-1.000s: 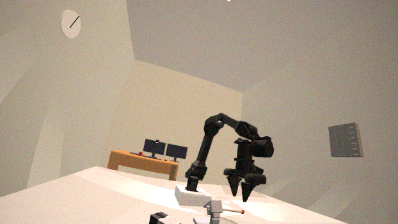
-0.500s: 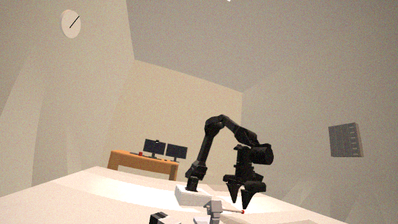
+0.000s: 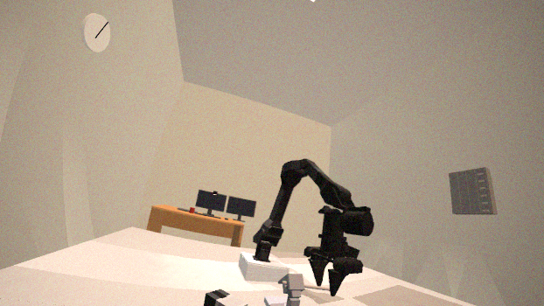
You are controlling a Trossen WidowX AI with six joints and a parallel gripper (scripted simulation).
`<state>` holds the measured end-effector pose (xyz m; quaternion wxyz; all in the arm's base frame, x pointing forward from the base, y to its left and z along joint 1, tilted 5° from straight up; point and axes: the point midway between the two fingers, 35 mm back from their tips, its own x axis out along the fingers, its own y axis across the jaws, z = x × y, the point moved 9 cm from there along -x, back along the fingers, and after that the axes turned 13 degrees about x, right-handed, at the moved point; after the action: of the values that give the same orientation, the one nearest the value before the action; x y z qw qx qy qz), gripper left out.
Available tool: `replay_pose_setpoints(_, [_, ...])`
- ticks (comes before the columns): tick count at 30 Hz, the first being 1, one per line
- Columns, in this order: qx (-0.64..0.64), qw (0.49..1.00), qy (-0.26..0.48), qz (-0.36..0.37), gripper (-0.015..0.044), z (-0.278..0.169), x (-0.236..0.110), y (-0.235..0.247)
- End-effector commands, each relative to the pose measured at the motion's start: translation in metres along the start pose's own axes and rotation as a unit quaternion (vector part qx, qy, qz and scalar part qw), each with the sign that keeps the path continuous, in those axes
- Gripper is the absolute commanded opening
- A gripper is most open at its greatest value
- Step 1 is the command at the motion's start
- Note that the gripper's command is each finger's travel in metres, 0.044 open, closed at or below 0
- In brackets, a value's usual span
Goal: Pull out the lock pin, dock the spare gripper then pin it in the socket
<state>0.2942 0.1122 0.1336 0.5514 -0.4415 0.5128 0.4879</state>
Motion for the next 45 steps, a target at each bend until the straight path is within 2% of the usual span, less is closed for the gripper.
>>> replay_pose_setpoints(1, [0.002,1.0,0.002,0.007,0.03,0.0,0.011,0.001])
replay_pose_setpoints(20, [0.002,1.0,0.002,0.007,0.03,0.0,0.023,0.003])
replay_pose_setpoints(31, [0.002,1.0,0.002,0.007,0.0011,0.0,0.023,0.003])
replay_pose_setpoints(41, [0.003,1.0,0.001,0.007,0.0,0.0,0.023,0.002])
replay_pose_setpoints(45, [0.005,1.0,-0.021,0.013,0.0,-0.003,0.02,0.001])
